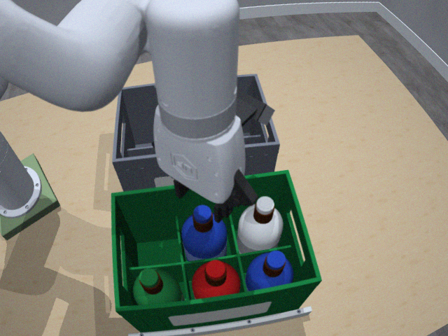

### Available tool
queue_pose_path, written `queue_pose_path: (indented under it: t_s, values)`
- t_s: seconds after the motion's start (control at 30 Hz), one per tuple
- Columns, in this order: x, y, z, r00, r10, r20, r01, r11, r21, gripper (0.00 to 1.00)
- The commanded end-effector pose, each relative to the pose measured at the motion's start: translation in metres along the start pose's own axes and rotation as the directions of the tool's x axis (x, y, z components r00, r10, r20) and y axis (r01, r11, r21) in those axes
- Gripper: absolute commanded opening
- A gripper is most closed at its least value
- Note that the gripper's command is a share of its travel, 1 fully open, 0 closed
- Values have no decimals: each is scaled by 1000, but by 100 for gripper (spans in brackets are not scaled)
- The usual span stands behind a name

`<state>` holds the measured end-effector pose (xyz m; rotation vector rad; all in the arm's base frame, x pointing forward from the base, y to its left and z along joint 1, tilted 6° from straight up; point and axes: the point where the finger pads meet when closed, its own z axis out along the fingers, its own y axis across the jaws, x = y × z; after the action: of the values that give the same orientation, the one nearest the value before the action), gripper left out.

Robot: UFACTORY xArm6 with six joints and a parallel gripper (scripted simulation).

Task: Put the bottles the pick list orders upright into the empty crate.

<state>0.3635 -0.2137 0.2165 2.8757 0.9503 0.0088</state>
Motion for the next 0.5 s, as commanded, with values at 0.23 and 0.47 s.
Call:
queue_pose_path:
  t_s: [0.23,0.47]
  values:
    - [0,1,13,1000,0,-2,0,1000,-4,65]
    - [0,1,19,1000,0,-2,0,1000,-4,65]
